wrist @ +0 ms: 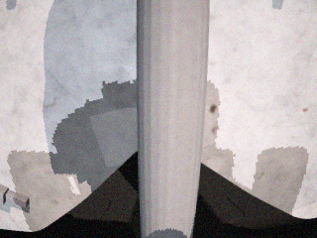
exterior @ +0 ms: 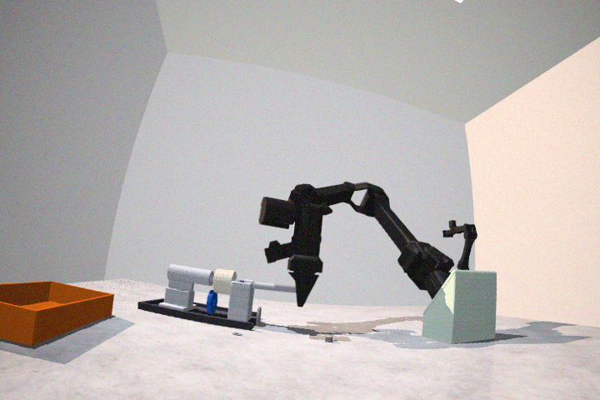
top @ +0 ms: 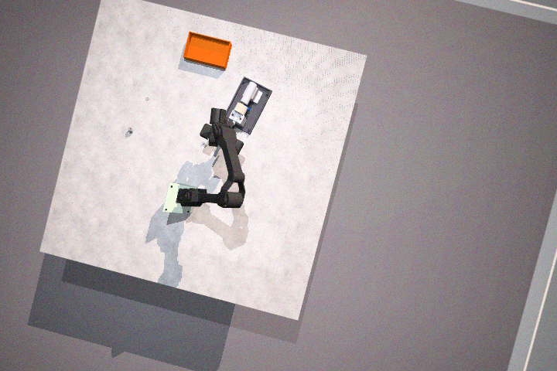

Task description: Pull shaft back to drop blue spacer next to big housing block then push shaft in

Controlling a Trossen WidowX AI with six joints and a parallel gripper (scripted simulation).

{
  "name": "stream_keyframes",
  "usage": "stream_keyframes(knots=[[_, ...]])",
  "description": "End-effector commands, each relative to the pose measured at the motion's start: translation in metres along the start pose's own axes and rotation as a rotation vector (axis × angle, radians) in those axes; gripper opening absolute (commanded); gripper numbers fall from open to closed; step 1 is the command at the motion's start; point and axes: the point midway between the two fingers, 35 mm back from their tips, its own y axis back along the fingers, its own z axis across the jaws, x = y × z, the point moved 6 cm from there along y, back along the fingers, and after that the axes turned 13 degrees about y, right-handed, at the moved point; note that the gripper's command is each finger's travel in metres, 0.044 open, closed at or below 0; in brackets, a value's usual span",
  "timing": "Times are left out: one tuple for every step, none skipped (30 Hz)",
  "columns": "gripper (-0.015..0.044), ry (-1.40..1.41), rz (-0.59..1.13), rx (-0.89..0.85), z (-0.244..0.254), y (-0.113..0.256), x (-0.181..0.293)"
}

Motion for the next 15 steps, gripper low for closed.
stream_keyframes(knots=[[0.0, 0.0, 0.006, -0.005, 0.0013, -0.0009, 0.0021], [0.0, 0.0, 0.006, -0.005, 0.0013, -0.0009, 0.0021], [0.0, 0.0, 0.006, -0.005, 0.0013, -0.0009, 0.0022], [0.0, 0.0, 0.006, -0.005, 0.0013, -0.0009, 0.0023], [0.0, 0.0, 0.006, -0.005, 0.0013, -0.0009, 0.0025], [0.0, 0.0, 0.0, 0.0, 0.0001, 0.0, 0.0005], [0.0, 0.0, 0.0, 0.0, 0.0001, 0.0, 0.0005], [0.0, 0.0, 0.0, 0.0, 0.0001, 0.0, 0.0005], [0.0, 0.0, 0.0, 0.0, 0.0001, 0.0, 0.0005], [0.0, 0.0, 0.0, 0.0, 0.0001, 0.0, 0.0005], [0.0, 0.0, 0.0, 0.0, 0.0001, 0.0, 0.0005], [0.0, 0.0, 0.0, 0.0, 0.0001, 0.0, 0.0005], [0.0, 0.0, 0.0, 0.0, 0.0001, 0.0, 0.0005], [0.0, 0.0, 0.0, 0.0, 0.0001, 0.0, 0.0005], [0.0, 0.0, 0.0, 0.0, 0.0001, 0.0, 0.0005]])
